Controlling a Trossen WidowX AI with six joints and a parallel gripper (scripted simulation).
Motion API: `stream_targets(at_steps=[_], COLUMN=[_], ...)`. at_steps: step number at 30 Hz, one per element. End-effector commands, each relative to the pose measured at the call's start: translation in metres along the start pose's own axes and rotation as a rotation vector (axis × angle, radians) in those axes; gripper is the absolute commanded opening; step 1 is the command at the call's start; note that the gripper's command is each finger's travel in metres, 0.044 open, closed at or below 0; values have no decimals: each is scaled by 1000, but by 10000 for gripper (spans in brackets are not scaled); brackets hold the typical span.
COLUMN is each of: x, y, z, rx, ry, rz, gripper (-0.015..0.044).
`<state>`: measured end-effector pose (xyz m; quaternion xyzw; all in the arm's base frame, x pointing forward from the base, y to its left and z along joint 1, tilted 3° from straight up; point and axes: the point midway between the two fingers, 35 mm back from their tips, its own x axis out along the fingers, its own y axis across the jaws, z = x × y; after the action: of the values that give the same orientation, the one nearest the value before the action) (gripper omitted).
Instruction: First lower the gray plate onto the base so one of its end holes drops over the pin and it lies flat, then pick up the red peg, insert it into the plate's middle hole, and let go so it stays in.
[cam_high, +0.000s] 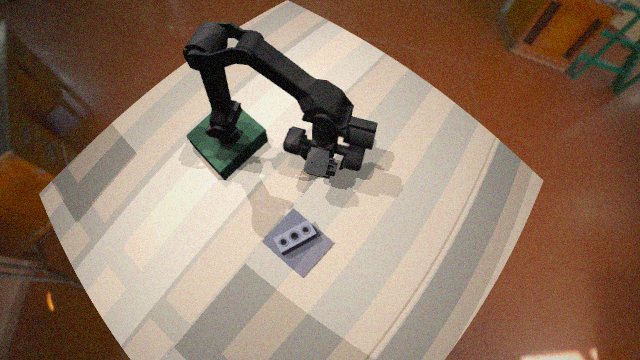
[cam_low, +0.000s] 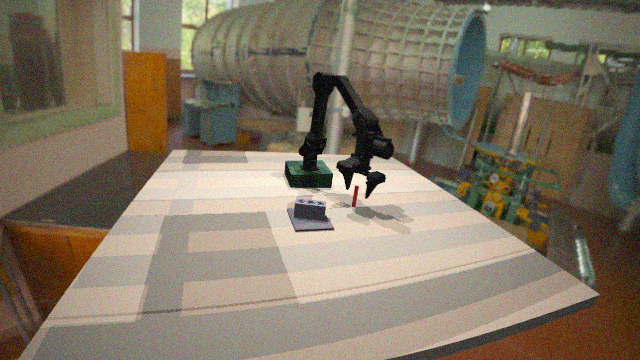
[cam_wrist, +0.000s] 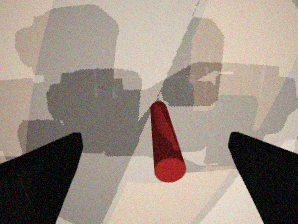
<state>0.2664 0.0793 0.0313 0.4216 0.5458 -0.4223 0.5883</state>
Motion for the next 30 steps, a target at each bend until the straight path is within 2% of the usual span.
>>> stream_targets(at_steps=[1,4,19,26,30], x=[8,11,11,11,8], y=[-4,-4,-4,-4,-3], z=[0,0,0,0,0], rx=[-5,-5,-5,-5,-5], ry=[-3,-3,-3,-3,-3], rz=[-11,-11,-11,-11,-11], gripper=[440,440,46,0,0])
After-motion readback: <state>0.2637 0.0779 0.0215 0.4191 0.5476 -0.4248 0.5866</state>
